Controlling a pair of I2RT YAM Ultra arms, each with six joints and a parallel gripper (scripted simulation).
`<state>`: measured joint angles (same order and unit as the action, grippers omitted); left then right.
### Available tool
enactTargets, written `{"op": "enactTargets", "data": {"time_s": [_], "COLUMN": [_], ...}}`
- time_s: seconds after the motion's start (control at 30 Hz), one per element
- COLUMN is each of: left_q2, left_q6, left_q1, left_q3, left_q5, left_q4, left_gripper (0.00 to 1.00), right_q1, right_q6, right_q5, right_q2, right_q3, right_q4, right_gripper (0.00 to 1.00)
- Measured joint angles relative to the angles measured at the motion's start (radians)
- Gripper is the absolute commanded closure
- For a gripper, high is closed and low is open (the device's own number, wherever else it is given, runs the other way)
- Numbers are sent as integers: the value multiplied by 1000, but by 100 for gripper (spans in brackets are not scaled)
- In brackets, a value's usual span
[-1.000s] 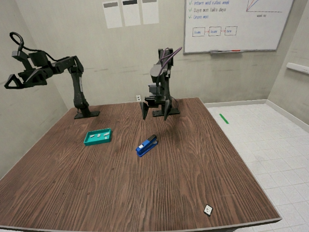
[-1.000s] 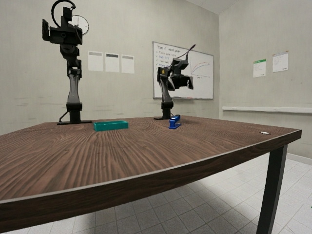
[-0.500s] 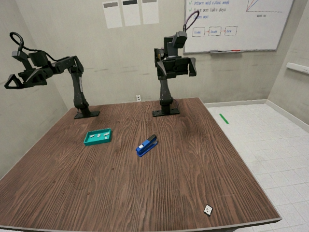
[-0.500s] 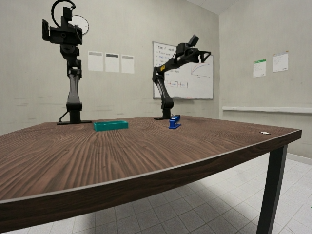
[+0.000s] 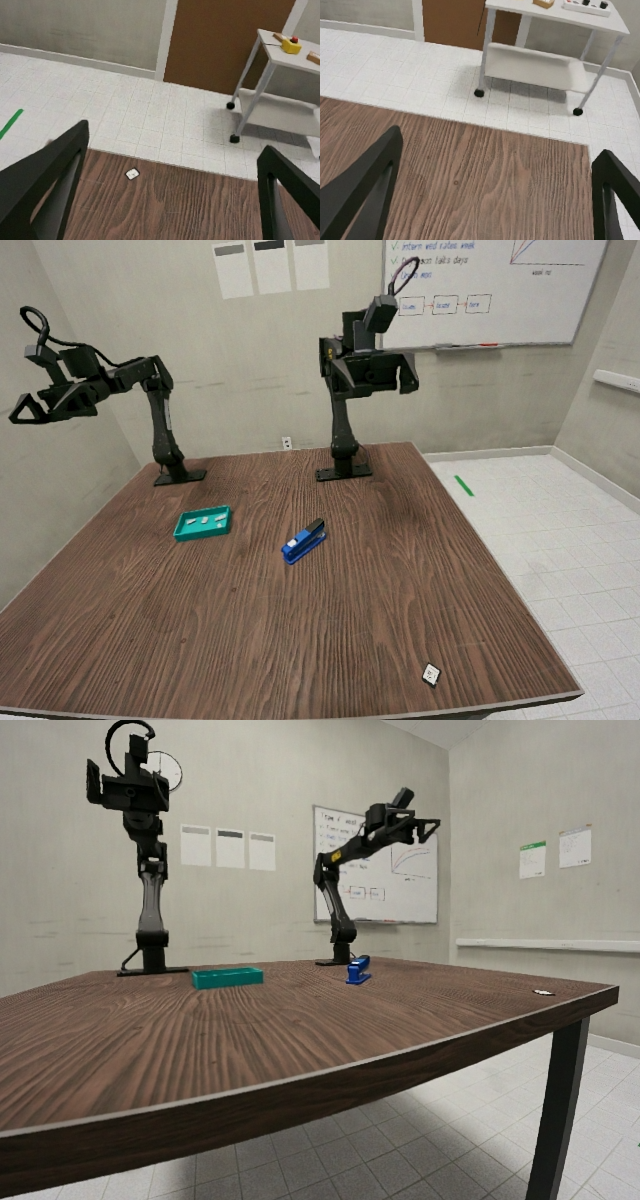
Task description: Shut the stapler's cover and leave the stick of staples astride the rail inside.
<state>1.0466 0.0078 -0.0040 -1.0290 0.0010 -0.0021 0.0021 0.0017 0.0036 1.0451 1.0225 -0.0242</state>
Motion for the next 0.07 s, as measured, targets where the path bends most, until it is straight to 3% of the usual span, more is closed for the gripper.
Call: {"op": "enactTargets", "data": {"time_s": [0.07], "left_q2": [0], "left_q6": [0], "left_q1": [0], "left_q3": [0], "left_q5": [0], "left_q4": [0], "left_gripper": [0], "right_q1": [0], "right_q6": [0], "right_q5": [0], "right_q2": [0], "right_q3": [0], "right_q4": [0], "right_gripper": [0]}}
